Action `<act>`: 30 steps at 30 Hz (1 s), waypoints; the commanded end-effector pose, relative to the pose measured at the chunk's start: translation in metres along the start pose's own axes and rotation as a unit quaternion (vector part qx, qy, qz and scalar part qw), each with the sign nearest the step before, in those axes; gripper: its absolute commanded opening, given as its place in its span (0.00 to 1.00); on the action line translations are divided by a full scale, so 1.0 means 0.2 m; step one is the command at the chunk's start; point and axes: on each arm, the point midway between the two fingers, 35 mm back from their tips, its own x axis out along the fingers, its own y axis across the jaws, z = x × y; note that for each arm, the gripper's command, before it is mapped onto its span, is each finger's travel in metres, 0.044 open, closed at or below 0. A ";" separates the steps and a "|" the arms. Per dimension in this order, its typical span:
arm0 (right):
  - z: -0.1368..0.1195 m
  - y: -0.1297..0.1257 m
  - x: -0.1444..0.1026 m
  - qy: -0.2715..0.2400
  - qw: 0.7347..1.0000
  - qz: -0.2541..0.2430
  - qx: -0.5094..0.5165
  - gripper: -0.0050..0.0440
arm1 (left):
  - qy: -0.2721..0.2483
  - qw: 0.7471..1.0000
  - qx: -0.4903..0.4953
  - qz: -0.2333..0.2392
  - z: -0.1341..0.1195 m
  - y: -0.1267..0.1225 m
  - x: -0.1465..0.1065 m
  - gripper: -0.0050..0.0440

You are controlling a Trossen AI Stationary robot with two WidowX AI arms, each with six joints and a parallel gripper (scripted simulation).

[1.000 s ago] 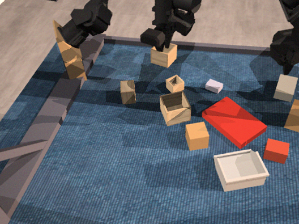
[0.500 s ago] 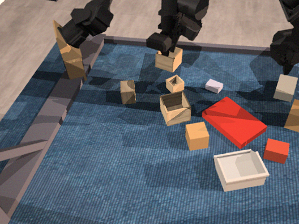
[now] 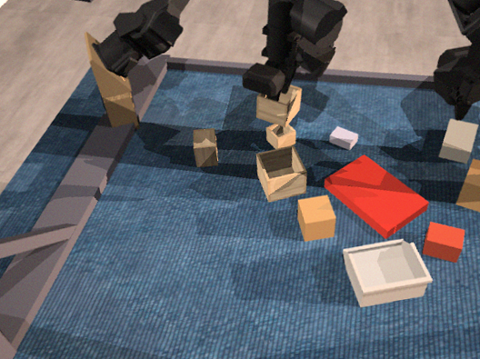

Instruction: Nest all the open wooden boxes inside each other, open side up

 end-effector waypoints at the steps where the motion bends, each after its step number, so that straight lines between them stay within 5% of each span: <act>1: 0.01 -0.01 0.00 -0.001 1.000 0.000 0.001 0.92 | -0.001 1.000 -0.006 0.005 0.07 -0.06 -0.02 0.64; 30: 0.01 -0.01 0.00 -0.001 1.000 0.000 0.001 0.92 | -0.023 0.999 -0.009 0.032 0.26 -0.50 -0.10 0.64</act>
